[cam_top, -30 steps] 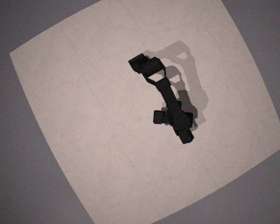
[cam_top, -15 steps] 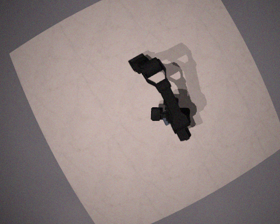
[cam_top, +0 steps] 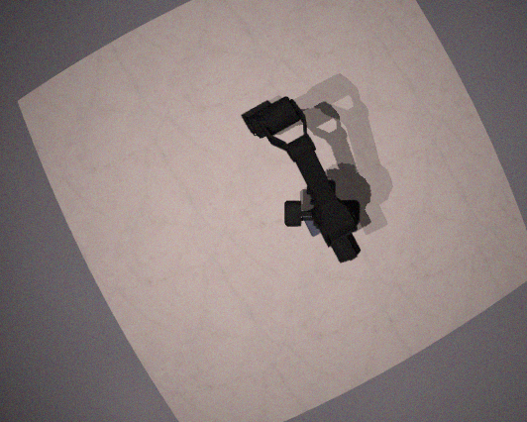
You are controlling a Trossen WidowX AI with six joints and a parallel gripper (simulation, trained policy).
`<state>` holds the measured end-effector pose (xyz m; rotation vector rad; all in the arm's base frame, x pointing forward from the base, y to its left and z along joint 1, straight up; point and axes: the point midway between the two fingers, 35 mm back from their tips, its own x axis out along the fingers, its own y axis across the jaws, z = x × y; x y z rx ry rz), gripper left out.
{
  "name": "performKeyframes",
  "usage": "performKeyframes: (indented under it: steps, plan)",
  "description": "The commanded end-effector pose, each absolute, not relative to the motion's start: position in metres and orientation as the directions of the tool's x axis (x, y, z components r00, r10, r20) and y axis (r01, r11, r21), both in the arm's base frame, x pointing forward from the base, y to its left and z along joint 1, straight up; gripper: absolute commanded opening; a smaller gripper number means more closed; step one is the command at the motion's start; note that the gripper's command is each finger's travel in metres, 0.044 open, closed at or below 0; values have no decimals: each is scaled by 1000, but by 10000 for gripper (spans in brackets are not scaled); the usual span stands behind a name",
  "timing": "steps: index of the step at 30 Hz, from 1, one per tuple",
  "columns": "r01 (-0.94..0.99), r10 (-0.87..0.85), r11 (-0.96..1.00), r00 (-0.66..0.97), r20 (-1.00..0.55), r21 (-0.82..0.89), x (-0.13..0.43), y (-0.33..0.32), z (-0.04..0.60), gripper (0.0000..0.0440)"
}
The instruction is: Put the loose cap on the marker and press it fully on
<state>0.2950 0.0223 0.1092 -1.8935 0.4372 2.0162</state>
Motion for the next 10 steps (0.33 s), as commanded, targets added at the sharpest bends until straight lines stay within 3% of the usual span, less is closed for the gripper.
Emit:
performKeyframes:
  steps: [1, 10]
  plan:
    - [-434, 47, -900, -2, -999, -42, 298, 23, 129, 440]
    - [-414, 57, -907, 59, -997, -77, 299, 22, 154, 440]
